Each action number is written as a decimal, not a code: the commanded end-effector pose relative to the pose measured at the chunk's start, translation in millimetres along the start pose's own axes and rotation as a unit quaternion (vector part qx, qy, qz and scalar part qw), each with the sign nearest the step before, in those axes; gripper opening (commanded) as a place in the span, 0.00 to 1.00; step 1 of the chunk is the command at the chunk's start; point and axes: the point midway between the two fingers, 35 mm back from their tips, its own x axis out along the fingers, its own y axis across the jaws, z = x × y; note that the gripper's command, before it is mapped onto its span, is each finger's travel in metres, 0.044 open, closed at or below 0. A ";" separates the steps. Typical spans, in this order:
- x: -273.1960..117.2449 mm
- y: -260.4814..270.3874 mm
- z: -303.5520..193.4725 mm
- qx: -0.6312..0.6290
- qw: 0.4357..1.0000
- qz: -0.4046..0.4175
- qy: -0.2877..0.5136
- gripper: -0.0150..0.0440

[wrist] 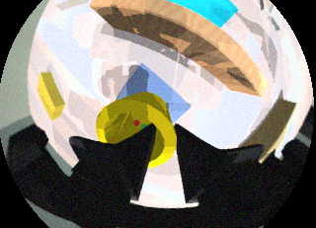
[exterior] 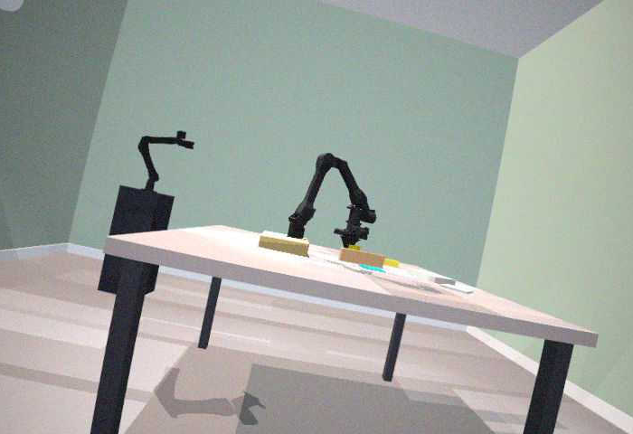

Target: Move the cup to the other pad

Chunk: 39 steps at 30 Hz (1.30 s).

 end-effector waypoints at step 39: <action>-82.5 0.6 -1.1 0.001 1.000 -0.002 -0.001 0.25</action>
